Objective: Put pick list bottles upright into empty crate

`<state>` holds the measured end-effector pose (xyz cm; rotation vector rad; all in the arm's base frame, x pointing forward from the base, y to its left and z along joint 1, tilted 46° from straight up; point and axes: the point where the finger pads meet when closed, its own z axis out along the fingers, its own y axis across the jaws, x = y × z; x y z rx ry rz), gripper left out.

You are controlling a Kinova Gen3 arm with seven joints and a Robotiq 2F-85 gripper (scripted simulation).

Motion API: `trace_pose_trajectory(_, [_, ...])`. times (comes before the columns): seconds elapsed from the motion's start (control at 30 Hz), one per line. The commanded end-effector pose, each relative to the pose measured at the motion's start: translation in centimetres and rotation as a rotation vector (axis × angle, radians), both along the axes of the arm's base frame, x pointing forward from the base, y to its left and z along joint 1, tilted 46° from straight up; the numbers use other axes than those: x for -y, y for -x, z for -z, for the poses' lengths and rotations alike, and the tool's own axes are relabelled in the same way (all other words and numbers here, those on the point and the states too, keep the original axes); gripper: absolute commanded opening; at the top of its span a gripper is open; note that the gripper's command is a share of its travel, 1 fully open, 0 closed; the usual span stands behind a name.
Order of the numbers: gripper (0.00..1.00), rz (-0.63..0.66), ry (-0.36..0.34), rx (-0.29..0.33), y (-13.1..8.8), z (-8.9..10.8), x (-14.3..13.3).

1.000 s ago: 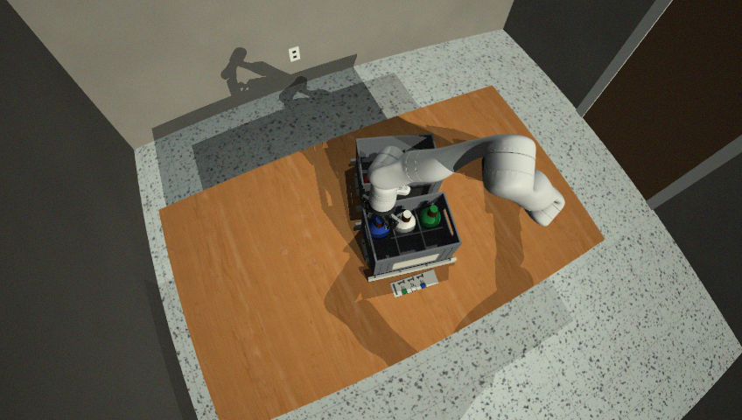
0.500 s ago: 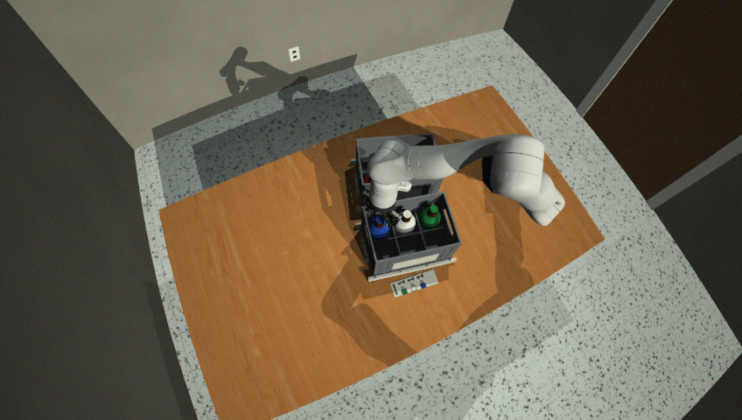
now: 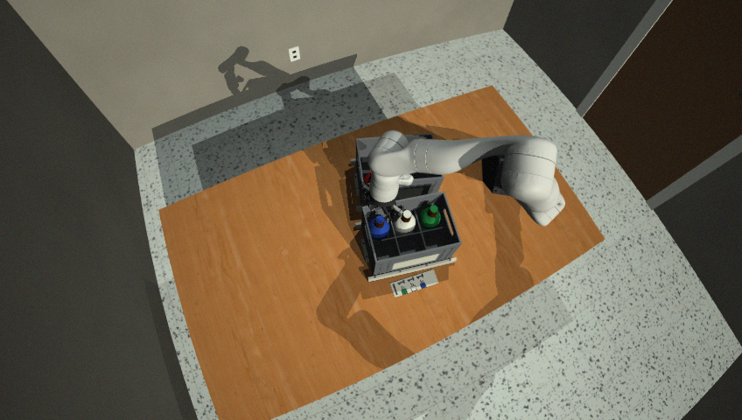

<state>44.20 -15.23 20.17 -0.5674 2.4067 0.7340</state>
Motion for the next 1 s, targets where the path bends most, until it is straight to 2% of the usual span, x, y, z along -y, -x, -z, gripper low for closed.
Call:
trace_pose_trajectory(0.0, [0.67, 0.011, 0.006, -0.003, 0.4, -0.7, 1.0])
trace_pose_trajectory(0.23, [0.67, 0.011, 0.006, -0.002, 1.0, -1.8, 1.9])
trace_pose_trajectory(0.97, [0.67, 0.007, 0.005, 0.002, 0.9, -1.7, 1.6])
